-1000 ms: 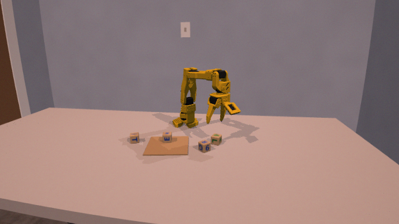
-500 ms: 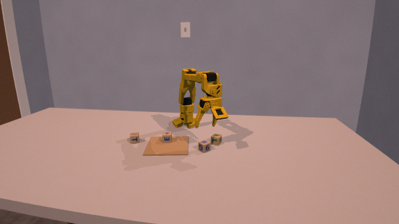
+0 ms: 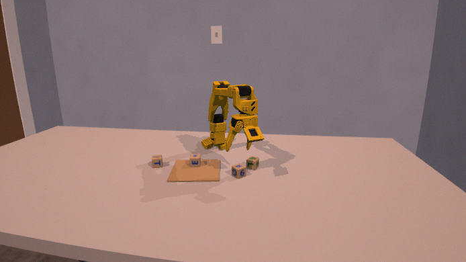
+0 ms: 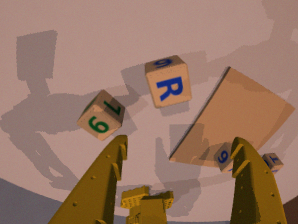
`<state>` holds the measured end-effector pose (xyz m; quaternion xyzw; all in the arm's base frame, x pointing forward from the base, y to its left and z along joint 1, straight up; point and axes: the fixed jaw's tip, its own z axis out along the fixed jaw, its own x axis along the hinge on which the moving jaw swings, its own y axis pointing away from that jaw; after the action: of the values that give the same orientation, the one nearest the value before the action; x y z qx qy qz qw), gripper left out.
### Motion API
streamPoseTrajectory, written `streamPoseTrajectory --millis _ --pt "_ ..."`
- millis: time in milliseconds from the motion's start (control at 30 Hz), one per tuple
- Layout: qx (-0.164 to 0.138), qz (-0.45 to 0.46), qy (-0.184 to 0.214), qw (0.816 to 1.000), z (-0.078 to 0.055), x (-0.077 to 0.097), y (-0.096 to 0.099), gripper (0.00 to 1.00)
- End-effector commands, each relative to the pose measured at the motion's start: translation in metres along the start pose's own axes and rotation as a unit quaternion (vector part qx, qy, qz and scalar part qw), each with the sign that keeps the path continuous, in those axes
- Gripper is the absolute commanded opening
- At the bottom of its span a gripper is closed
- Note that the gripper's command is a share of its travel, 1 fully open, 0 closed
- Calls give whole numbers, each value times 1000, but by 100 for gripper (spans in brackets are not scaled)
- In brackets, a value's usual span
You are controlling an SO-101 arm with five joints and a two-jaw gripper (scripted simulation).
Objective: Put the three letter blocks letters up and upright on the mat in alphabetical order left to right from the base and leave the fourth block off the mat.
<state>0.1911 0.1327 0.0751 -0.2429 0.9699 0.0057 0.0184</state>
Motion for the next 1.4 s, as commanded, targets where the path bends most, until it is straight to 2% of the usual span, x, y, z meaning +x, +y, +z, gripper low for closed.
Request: streamPoseTrajectory --millis 0,267,433,633,700,933,1100,1367 --pt "-4 2 -41 999 -15 -8 0 35" --pt "-3 8 -41 999 -16 -7 -3 35" --pt "0 54 -36 998 -19 1 -24 35" --pt "7 161 -23 987 -23 28 -65 35" --pt "7 161 -23 987 -23 28 -65 35" --pt "11 279 -9 960 -24 66 -99 35" --pt "12 314 -5 949 -23 79 -106 35" --pt "12 316 -5 949 -23 80 -106 35"
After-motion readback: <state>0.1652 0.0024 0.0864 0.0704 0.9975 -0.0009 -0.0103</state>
